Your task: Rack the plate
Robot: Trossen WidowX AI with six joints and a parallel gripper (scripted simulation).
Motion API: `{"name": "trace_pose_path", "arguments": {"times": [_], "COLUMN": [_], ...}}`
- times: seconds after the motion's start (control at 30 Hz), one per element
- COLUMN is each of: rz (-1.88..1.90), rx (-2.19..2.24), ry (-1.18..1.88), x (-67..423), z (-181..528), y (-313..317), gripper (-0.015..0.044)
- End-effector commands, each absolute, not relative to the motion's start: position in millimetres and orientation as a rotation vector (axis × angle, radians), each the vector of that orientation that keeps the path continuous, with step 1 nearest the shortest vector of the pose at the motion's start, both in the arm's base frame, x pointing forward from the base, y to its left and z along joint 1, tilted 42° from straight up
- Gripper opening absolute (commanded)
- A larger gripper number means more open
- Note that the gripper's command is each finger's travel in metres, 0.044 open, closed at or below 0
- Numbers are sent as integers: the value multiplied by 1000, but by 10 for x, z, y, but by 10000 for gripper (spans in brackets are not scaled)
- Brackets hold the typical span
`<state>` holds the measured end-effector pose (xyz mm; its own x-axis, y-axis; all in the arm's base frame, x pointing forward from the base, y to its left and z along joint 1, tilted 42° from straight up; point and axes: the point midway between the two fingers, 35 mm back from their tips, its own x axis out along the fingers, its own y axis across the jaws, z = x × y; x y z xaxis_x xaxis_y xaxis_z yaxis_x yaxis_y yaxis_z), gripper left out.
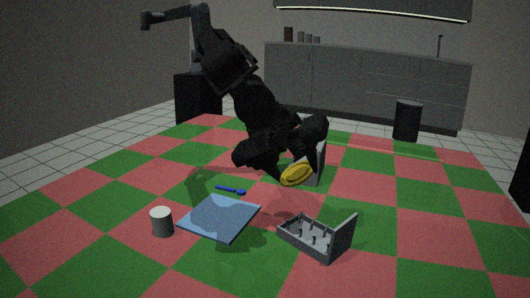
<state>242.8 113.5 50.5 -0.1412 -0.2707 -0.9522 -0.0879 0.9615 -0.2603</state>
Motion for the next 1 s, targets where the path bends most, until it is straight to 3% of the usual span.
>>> {"name": "trace_pose_path", "arguments": {"times": [0.0, 0.47, 0.97], "rz": [-48, 363, 765], "rx": [-254, -226, -242], "ry": [1733, 1700, 1474], "x": [2432, 2465, 2516], "z": [442, 216, 71], "y": [1103, 1005, 899], "gripper": [0, 0, 0]}}
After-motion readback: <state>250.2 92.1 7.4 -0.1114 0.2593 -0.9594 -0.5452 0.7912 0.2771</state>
